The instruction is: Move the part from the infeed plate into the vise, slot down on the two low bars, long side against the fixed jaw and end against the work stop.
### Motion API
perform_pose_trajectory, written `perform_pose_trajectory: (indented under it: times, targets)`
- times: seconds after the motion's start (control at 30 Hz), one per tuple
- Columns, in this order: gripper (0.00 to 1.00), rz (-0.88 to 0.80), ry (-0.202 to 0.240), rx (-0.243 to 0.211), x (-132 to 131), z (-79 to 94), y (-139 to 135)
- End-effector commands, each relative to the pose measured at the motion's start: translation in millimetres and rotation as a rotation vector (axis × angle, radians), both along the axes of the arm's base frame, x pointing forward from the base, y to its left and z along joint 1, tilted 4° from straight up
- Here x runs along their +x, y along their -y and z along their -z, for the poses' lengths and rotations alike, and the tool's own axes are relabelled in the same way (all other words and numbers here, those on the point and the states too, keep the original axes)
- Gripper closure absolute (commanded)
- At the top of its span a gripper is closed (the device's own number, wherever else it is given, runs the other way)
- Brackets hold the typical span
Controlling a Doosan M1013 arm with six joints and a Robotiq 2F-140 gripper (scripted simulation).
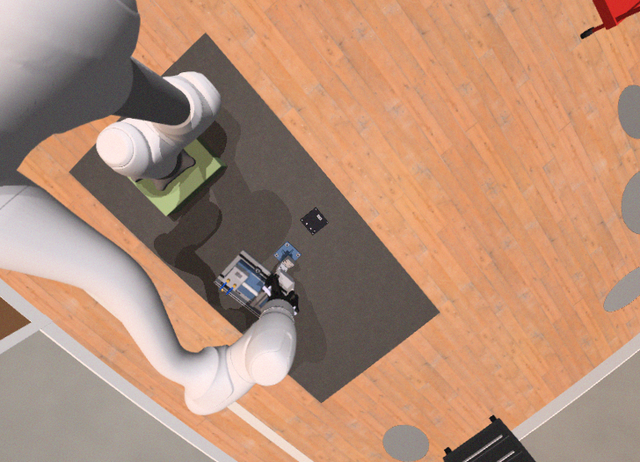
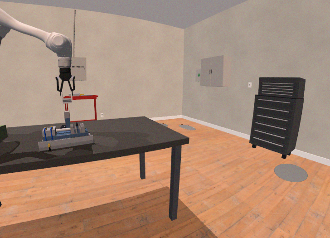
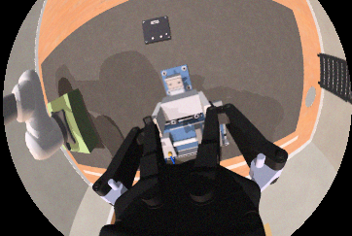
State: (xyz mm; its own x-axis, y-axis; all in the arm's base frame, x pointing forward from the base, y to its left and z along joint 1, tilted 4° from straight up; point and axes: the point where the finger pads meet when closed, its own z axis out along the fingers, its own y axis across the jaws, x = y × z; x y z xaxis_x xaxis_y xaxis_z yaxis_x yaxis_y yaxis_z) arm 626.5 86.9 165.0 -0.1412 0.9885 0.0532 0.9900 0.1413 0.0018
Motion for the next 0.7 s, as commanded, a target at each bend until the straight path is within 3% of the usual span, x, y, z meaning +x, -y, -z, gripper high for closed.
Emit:
perform_pose_trajectory:
  times: [0.0, 0.67]
  targets:
    - [1.00, 0.019, -0.020, 0.010, -7.1, 4.3, -1.1]
    - [1.00, 0.028, -0.025, 0.015, -8.4, 4.2, -2.5]
